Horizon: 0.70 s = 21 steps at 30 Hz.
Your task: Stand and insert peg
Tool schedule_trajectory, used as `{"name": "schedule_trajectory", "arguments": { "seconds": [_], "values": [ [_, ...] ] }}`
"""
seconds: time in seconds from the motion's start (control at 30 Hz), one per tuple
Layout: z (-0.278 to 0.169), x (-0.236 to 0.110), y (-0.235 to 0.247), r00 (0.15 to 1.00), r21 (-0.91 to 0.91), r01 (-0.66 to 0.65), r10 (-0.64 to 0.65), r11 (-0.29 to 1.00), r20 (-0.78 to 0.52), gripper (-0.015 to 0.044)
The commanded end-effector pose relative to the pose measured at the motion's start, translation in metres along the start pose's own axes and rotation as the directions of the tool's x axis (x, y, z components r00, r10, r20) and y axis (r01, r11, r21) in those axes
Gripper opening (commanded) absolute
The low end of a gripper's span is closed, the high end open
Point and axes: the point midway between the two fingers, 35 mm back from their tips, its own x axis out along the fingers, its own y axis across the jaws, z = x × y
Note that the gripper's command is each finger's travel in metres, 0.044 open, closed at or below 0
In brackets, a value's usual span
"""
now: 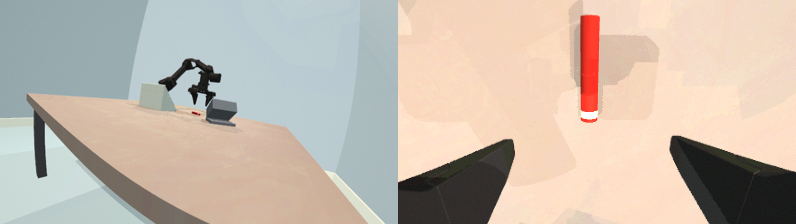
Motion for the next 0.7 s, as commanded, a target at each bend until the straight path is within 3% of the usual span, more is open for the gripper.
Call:
{"name": "schedule_trajectory", "arguments": {
  "seconds": [0.0, 0.67],
  "values": [
    [0.002, 0.008, 0.001, 1.000, 0.007, -0.001, 0.001, 1.000, 0.009, 0.0440],
    [0.002, 0.040, 0.001, 1.000, 0.007, 0.001, -0.001, 1.000, 0.009, 0.0440]
  ]
}}
